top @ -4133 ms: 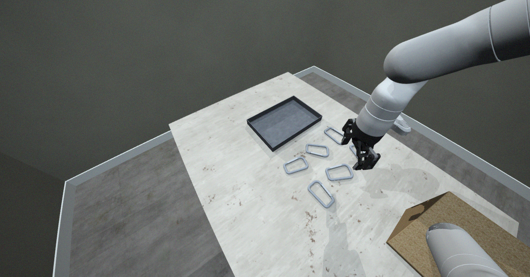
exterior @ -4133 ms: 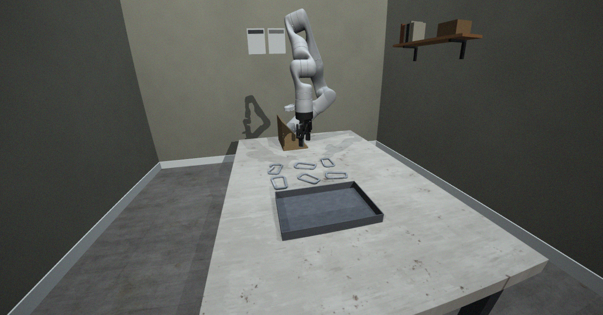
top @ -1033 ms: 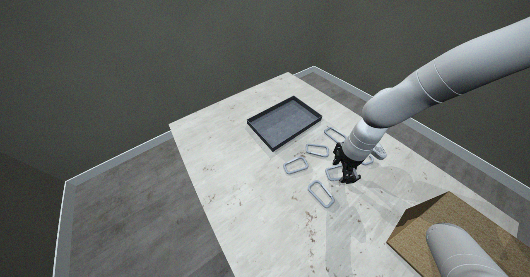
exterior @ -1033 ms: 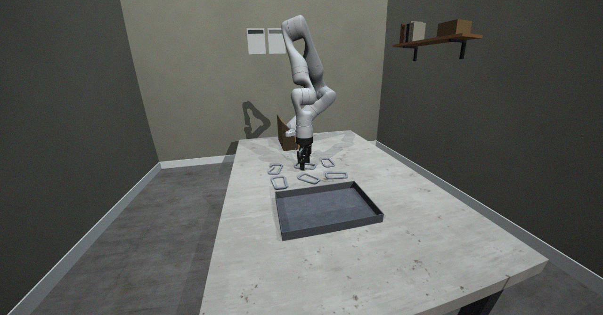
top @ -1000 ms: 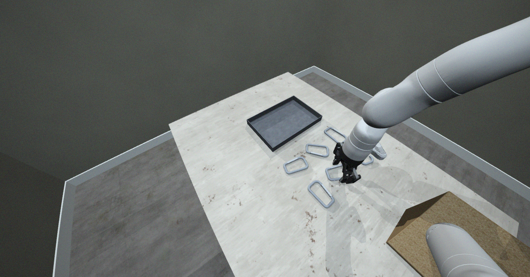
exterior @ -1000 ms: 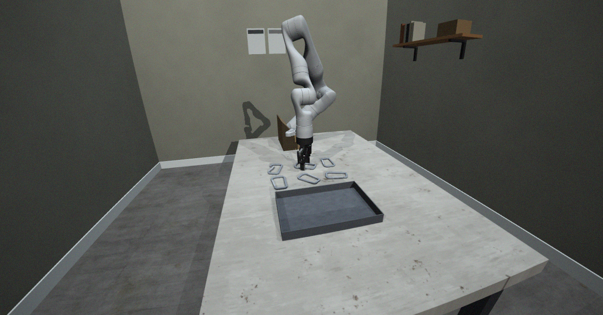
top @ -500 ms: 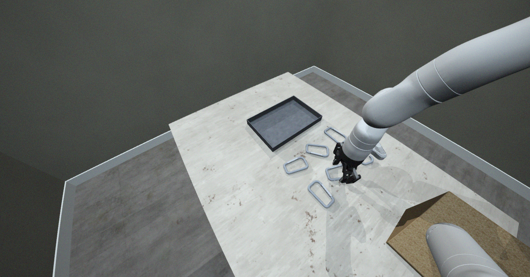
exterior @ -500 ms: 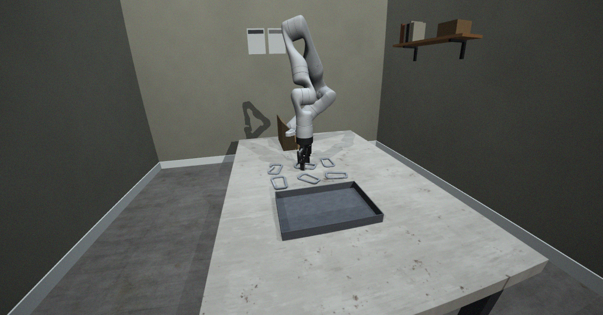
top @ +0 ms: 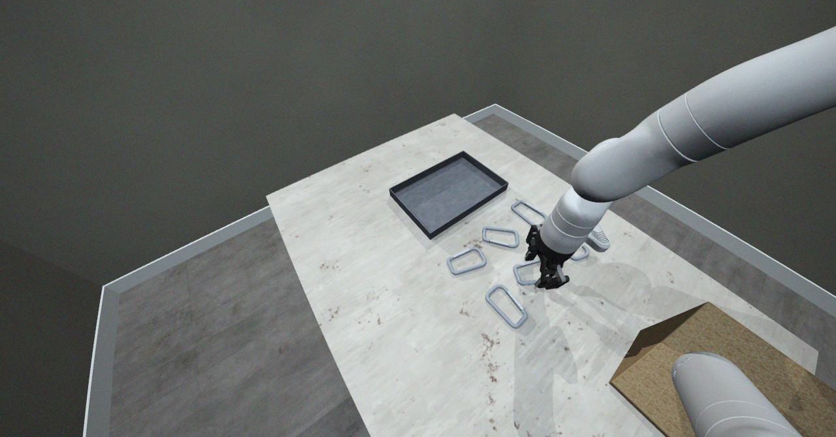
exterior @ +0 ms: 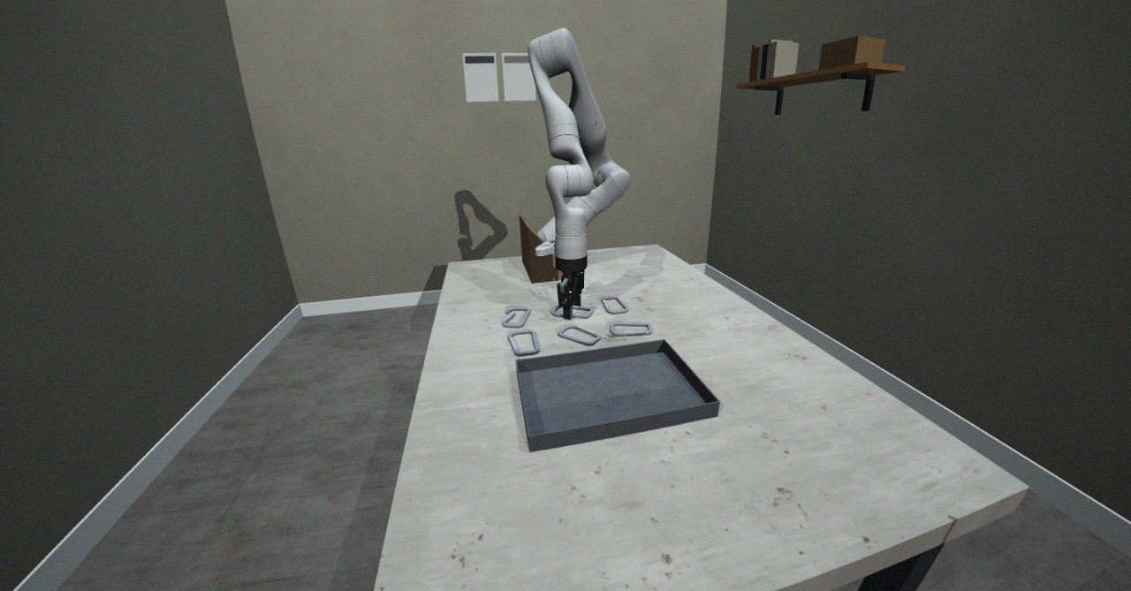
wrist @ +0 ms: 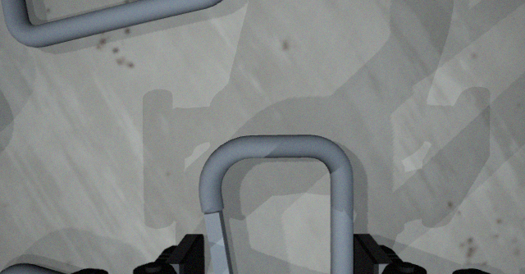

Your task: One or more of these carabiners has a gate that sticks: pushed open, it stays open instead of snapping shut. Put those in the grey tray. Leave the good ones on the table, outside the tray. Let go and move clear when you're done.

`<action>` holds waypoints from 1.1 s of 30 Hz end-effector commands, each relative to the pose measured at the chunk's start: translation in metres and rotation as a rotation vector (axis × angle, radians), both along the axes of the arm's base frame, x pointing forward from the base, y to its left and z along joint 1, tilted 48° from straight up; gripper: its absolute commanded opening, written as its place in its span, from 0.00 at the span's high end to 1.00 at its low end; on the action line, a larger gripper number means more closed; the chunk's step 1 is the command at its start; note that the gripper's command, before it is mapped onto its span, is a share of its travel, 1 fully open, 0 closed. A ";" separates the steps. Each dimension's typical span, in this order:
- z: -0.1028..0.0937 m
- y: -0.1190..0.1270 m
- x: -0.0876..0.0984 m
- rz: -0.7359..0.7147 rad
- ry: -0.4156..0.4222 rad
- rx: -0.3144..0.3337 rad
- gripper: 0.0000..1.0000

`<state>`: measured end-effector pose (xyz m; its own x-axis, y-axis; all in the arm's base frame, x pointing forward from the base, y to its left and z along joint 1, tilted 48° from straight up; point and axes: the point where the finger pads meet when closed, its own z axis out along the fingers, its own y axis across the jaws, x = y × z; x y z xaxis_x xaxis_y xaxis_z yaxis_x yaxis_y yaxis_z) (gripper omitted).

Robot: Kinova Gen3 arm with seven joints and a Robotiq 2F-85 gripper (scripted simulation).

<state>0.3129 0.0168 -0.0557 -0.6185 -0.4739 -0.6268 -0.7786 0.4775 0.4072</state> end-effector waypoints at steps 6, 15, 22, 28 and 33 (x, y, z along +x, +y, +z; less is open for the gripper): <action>0.000 0.000 0.001 -0.001 -0.001 0.000 0.29; 0.000 -0.001 0.000 -0.001 -0.001 -0.001 0.33; 0.000 -0.001 0.000 -0.001 -0.001 -0.001 0.33; 0.000 -0.001 0.000 -0.001 -0.001 -0.001 0.33; 0.001 -0.001 0.000 -0.001 0.000 -0.002 0.37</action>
